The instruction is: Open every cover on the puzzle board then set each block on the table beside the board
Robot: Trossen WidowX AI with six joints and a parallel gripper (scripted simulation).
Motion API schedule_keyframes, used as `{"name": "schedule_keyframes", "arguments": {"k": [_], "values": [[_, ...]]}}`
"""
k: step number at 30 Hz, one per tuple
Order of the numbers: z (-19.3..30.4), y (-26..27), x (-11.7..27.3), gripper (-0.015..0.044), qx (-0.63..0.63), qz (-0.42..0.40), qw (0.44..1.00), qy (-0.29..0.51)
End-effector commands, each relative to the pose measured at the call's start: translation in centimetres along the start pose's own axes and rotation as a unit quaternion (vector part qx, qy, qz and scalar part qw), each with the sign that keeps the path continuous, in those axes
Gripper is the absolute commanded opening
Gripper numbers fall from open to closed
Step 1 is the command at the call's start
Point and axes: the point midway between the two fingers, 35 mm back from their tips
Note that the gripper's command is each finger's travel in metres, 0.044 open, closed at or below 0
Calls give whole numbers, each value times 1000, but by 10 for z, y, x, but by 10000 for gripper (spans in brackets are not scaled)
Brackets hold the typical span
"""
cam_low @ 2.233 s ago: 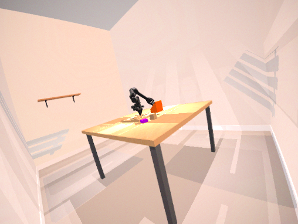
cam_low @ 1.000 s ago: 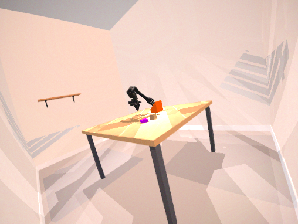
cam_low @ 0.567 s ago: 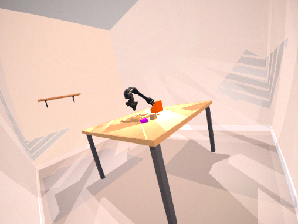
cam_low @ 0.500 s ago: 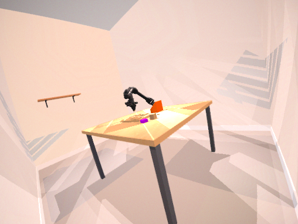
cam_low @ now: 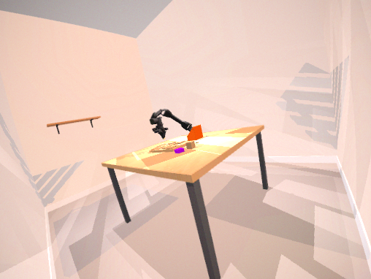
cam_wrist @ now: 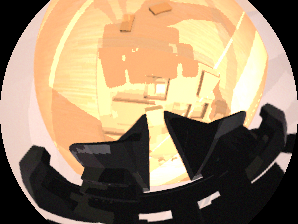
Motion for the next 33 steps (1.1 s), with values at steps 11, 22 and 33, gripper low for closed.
{"name": "schedule_keyframes", "arguments": {"k": [11, 22, 33], "values": [[-55, -21, 3, 80, 0, -3, 1000, -4], [-93, -42, 4, 80, 0, -3, 1000, -9], [-127, -66, 7, 80, 0, -2, 1000, -17]]}}
Point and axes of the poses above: the point midway between the two fingers, 35 mm back from their tips, its own x axis back along the fingers, its own y axis across the jaws, z = x × y, and after that the axes turned 13 degrees about -x, right-handed
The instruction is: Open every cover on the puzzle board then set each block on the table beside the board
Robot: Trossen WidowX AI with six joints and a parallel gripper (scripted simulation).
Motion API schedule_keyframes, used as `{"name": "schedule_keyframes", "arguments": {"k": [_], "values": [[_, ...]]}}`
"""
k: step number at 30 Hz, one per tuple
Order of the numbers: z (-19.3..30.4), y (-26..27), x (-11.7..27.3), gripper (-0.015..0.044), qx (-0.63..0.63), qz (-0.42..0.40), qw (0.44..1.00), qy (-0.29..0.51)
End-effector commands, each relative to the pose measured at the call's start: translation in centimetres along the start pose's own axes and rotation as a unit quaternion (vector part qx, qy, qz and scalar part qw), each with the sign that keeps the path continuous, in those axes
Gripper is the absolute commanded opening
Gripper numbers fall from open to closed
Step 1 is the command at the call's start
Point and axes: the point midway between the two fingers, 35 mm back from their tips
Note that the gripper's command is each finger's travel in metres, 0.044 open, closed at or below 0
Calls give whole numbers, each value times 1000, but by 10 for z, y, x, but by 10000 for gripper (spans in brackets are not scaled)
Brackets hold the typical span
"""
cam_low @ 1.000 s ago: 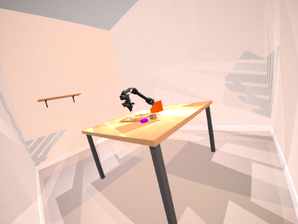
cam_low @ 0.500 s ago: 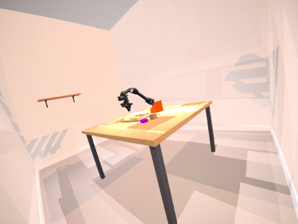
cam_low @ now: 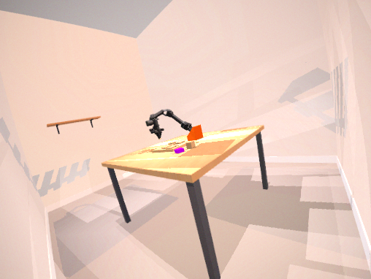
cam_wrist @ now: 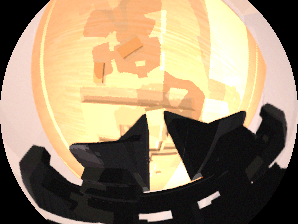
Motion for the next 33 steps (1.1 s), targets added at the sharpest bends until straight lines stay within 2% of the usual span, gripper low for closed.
{"name": "schedule_keyframes", "arguments": {"k": [1, 14, 33], "values": [[-14, -12, 2, 80, 0, 0, 1000, -6], [-48, -44, 5, 80, 0, 3, 1000, -18], [-50, -40, -20, 80, 0, 3, 1000, -17]]}}
Point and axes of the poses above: the point midway between the two fingers, 35 mm back from their tips, its own x axis back along the fingers, its own y axis across the jaws, z = x × y, and after that the axes turned 13 degrees about -x, right-handed
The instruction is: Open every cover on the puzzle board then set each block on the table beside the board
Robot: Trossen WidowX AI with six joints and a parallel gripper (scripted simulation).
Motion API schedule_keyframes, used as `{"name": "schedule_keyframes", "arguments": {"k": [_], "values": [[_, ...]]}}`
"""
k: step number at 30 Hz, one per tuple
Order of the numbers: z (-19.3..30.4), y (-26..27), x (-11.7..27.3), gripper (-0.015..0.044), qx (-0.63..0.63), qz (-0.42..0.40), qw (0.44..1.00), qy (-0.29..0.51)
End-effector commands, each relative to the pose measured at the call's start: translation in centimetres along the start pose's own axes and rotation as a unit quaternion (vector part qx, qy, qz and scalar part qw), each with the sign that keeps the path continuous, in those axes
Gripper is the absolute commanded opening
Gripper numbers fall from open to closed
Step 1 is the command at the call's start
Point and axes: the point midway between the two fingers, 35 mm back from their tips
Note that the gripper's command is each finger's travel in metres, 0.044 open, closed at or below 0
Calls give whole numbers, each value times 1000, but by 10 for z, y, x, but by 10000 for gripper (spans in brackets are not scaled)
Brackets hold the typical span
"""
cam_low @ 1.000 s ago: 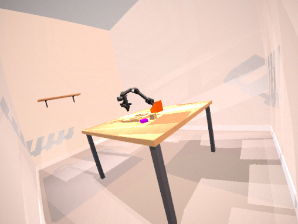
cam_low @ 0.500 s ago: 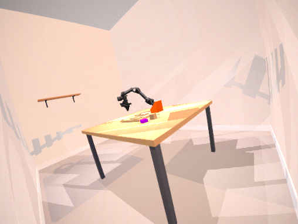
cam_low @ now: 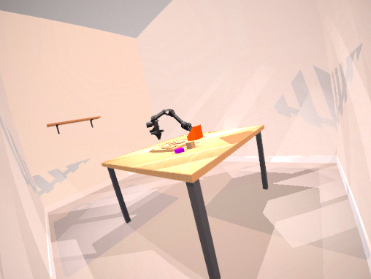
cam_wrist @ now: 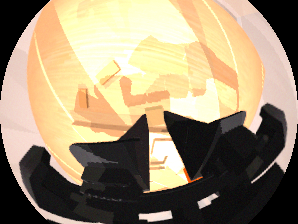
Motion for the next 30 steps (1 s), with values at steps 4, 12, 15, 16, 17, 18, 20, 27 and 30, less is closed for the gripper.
{"name": "schedule_keyframes", "arguments": {"k": [4, 12, 15, 16, 17, 18, 20, 27, 30], "values": [[2, 1, -14, 80, 4, 2, 1000, 4], [2, 2, -27, 80, 4, 2, 1000, 4], [2, 2, -32, 80, 4, 2, 1000, 4], [2, 2, -33, 80, 4, 2, 1000, 4], [2, 2, -35, 80, 4, 2, 1000, 4], [2, 2, -37, 80, 4, 1, 1000, 4], [2, 2, -40, 80, 4, 1, 1000, 4], [2, 1, -51, 80, 4, 1, 1000, 3], [2, 1, -56, 80, 4, 1, 1000, 3]]}}
Point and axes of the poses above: the point midway between the two fingers, 35 mm back from their tips, its own x axis back along the fingers, its own y axis across the jaws, z = x × y, and after that the axes turned 13 degrees about -x, right-handed
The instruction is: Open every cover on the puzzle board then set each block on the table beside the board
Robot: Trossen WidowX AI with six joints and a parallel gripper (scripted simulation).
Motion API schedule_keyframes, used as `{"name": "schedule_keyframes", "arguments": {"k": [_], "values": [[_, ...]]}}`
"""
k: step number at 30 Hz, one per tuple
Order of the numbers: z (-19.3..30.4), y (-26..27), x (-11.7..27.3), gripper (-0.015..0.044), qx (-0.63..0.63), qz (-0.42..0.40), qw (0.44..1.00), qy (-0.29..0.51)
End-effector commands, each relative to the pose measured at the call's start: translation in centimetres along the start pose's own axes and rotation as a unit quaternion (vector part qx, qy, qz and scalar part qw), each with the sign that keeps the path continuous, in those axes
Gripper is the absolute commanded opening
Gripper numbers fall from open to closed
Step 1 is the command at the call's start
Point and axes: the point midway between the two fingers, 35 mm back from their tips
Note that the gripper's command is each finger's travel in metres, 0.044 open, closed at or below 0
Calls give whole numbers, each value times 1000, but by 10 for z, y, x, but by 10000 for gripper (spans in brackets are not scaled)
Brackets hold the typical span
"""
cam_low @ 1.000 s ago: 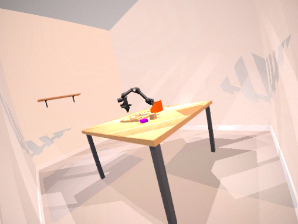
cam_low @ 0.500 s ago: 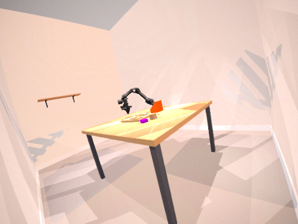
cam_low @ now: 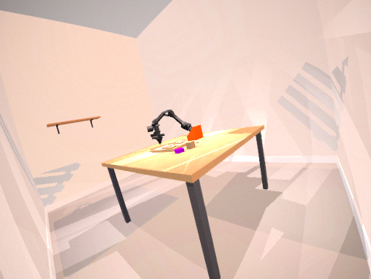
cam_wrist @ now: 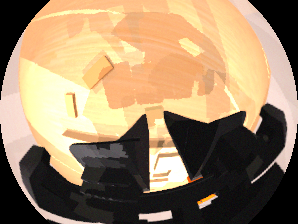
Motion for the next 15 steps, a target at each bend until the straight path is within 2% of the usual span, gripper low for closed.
{"name": "schedule_keyframes", "arguments": {"k": [1, 15], "values": [[3, -1, -9, 80, 4, 2, 1000, 4], [3, -4, -32, 80, 5, 2, 1000, 2]]}}
Point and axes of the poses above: the point midway between the two fingers, 35 mm back from their tips, its own x axis back along the fingers, its own y axis across the jaws, z = x × y, and after that the axes turned 13 degrees about -x, right-handed
